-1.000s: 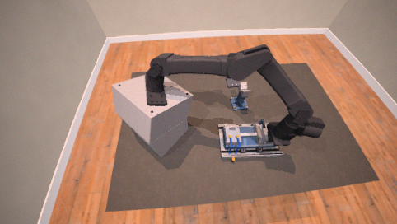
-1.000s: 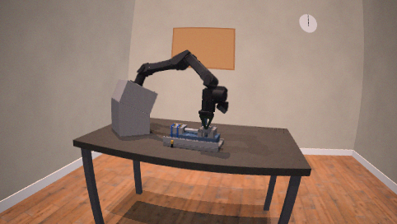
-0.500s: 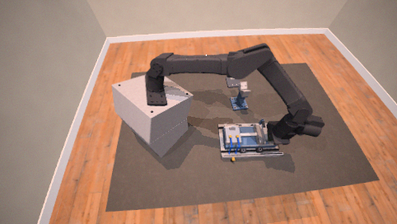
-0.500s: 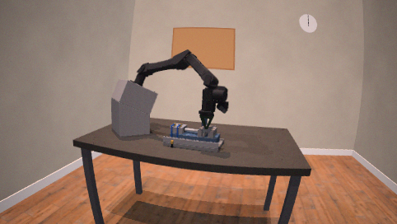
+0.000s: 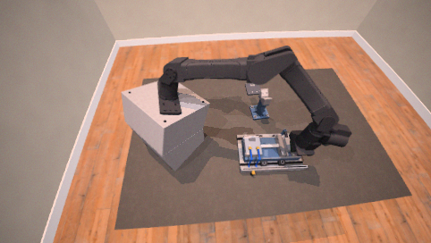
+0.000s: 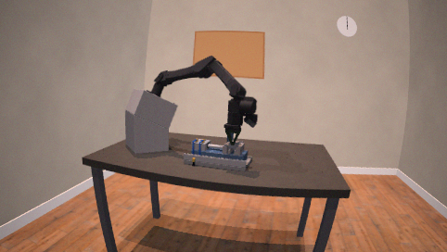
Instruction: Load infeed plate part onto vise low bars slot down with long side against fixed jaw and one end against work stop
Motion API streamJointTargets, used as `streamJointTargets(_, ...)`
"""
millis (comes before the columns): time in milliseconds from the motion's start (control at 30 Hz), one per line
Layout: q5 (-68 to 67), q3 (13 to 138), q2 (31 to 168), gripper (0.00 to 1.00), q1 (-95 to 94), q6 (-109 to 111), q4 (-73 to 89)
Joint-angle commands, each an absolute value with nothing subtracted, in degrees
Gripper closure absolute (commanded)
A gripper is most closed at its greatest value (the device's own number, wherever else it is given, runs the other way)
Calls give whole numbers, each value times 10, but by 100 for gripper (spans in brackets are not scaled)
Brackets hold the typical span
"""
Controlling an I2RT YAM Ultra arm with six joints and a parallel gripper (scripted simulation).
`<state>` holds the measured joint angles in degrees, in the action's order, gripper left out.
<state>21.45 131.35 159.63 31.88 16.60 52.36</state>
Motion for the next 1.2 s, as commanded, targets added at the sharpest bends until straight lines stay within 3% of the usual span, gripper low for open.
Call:
streamJointTargets(0,219,1303,1579,100,320,162,517)
streamJointTargets(1167,218,1288,1570,100,312,156,508)
